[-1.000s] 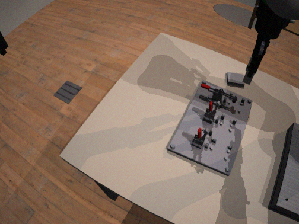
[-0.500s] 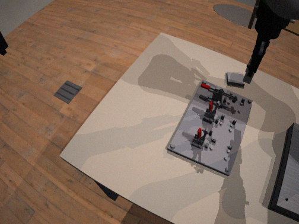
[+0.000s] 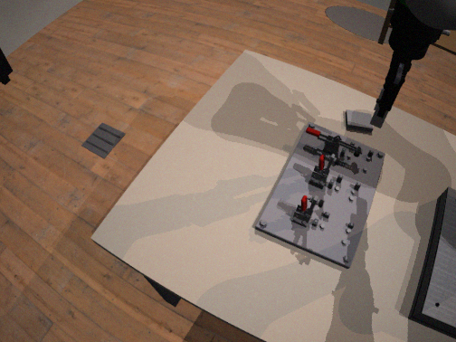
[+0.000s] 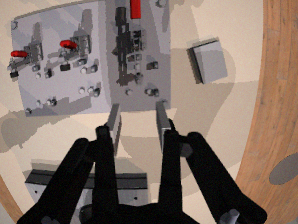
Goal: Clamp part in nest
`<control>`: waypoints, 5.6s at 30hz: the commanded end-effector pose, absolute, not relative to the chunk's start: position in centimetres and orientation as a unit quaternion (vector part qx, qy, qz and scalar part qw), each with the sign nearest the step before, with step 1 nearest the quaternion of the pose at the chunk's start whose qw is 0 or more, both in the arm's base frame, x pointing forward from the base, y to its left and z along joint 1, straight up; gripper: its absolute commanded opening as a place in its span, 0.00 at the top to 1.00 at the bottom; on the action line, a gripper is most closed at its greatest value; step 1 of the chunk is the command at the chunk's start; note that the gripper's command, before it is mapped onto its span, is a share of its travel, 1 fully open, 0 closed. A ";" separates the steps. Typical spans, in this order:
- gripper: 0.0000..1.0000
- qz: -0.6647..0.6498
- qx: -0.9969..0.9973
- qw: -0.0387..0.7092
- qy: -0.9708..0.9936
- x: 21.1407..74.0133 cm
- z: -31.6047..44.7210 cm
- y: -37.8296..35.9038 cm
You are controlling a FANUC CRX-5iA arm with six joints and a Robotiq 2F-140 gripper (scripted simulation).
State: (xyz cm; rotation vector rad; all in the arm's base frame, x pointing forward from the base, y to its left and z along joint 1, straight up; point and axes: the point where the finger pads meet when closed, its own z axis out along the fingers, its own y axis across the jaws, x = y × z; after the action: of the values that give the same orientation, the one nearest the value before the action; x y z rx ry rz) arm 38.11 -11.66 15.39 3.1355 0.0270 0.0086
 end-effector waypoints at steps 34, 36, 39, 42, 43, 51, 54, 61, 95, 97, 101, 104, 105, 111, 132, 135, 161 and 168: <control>0.72 0.003 1.000 0.003 0.009 38.8 15.4 -11.7; 0.72 0.003 1.000 0.003 0.009 38.8 15.4 -11.7; 0.72 0.003 1.000 0.003 0.009 39.9 15.4 -11.6; 0.72 0.003 1.000 0.003 0.009 41.5 15.4 -11.6; 0.72 0.003 1.000 0.003 0.009 42.1 15.4 -11.6; 0.72 0.003 1.000 0.003 0.009 47.5 15.5 -11.6; 0.72 0.003 1.000 0.003 0.009 48.2 15.5 -11.5; 0.72 0.003 1.000 0.003 0.009 51.1 15.5 -11.5; 0.72 0.003 1.000 0.003 0.009 51.7 9.3 -11.5; 0.72 0.003 1.000 0.003 0.009 51.7 8.4 -11.5; 0.72 0.003 1.000 0.003 0.009 51.7 6.7 -11.6; 0.72 0.003 1.000 0.003 0.009 51.7 6.4 -11.6; 0.72 0.003 1.000 0.003 0.009 51.7 6.1 -11.6; 0.72 0.003 1.000 0.003 0.009 51.7 4.7 -11.6; 0.72 0.003 1.000 0.003 0.009 51.7 4.4 -11.6; 0.72 0.003 1.000 0.003 0.009 51.7 4.4 -11.6; 0.72 0.003 1.000 0.003 0.009 51.7 0.8 -11.6; 0.72 0.003 1.000 0.003 0.009 51.7 0.8 -11.6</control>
State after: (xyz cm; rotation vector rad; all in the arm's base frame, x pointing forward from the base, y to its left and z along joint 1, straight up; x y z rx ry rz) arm 51.72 -11.59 0.76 3.1358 0.0274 0.0087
